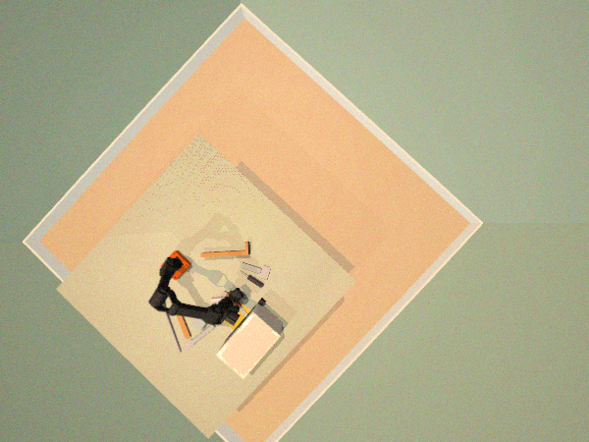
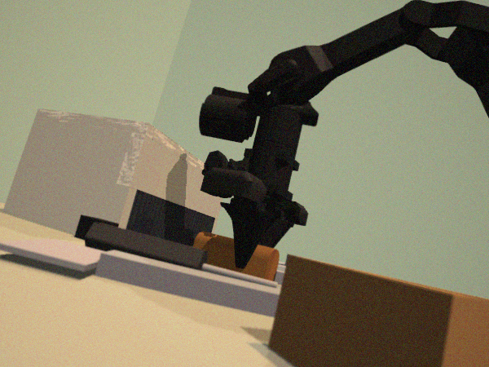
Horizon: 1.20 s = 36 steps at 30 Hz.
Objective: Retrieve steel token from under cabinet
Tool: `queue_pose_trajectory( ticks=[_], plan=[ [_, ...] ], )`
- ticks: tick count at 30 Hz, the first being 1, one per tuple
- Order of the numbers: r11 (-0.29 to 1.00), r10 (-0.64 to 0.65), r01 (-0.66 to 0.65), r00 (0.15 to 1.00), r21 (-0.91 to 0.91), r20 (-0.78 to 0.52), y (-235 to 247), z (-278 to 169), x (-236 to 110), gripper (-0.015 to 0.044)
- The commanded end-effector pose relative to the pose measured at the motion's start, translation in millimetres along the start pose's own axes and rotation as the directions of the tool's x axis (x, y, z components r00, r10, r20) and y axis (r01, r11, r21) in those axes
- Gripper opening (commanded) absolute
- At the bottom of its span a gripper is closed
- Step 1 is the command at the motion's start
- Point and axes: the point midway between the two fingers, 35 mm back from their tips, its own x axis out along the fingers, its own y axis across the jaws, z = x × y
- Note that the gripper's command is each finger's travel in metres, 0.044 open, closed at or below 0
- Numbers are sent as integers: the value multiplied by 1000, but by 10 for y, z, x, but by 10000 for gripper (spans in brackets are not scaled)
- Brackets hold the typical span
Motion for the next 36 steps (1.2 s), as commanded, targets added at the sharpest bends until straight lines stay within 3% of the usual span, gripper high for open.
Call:
queue_pose_trajectory(
  ticks=[1,36],
  plan=[
    [1000,-4,4,1000,6,-1,-3,-52,8,0],
    [1000,-4,4,1000,6,-4,18,-427,15,0]
  ],
)
